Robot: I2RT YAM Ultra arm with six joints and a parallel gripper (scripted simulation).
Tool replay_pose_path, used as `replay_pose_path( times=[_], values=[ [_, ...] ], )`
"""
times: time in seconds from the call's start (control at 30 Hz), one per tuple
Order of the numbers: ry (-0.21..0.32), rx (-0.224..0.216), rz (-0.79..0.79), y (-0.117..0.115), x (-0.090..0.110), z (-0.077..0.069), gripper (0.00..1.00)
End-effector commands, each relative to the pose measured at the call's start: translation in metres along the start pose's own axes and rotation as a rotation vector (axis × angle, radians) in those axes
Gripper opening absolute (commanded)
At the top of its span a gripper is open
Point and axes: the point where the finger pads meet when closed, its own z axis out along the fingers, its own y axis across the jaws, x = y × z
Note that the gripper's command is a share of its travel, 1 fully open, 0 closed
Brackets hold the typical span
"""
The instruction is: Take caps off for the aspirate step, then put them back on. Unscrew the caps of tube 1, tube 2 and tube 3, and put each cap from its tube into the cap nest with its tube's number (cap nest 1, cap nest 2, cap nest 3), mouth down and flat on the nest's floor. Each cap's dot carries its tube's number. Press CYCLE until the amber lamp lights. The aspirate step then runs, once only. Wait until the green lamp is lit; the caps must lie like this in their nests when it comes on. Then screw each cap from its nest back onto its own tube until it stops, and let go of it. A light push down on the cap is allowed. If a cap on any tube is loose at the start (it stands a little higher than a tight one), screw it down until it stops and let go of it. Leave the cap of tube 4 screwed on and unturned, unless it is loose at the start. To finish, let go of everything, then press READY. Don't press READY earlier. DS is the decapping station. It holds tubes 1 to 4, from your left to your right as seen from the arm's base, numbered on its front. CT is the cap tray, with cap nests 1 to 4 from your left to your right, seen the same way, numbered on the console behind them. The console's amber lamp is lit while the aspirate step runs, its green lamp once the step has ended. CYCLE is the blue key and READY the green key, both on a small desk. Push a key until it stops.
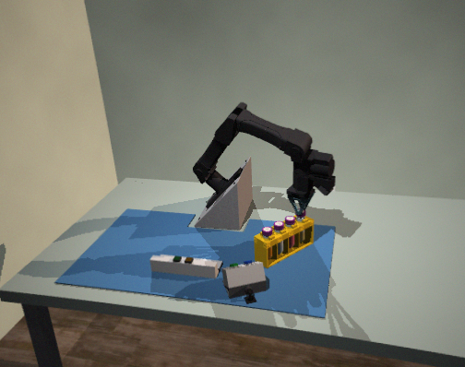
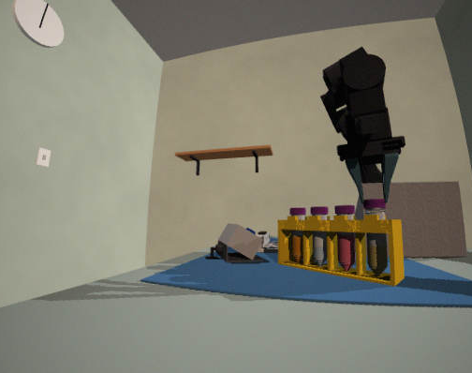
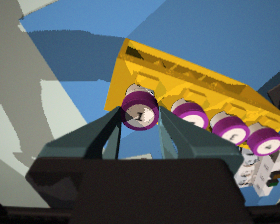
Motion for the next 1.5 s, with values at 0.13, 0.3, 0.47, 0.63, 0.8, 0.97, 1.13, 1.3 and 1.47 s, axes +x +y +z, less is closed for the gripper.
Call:
replay_pose_path(
  times=[0.13, 0.3, 0.47, 0.63, 0.8, 0.97, 1.13, 1.3, 1.47],
  values=[
    [-0.029, 0.007, 0.0, 0.001, -0.004, -0.033, 0.0],
    [-0.029, 0.007, 0.0, 0.001, -0.004, -0.039, 0.0],
    [-0.029, 0.004, 0.25, -0.019, 0.011, -0.038, 0.0],
    [-0.03, 0.001, 0.5, -0.039, 0.026, -0.038, 0.0],
    [-0.028, -0.002, 0.741, -0.059, 0.041, -0.038, 0.0],
    [-0.029, -0.004, 1.0, -0.079, 0.056, -0.037, 0.0],
    [-0.029, -0.007, 1.25, -0.099, 0.071, -0.037, 0.0],
    [-0.029, -0.007, 1.279, -0.133, 0.096, -0.037, 0.0],
    [-0.029, -0.006, 1.279, -0.153, 0.111, -0.037, 0.0]
  ],
)
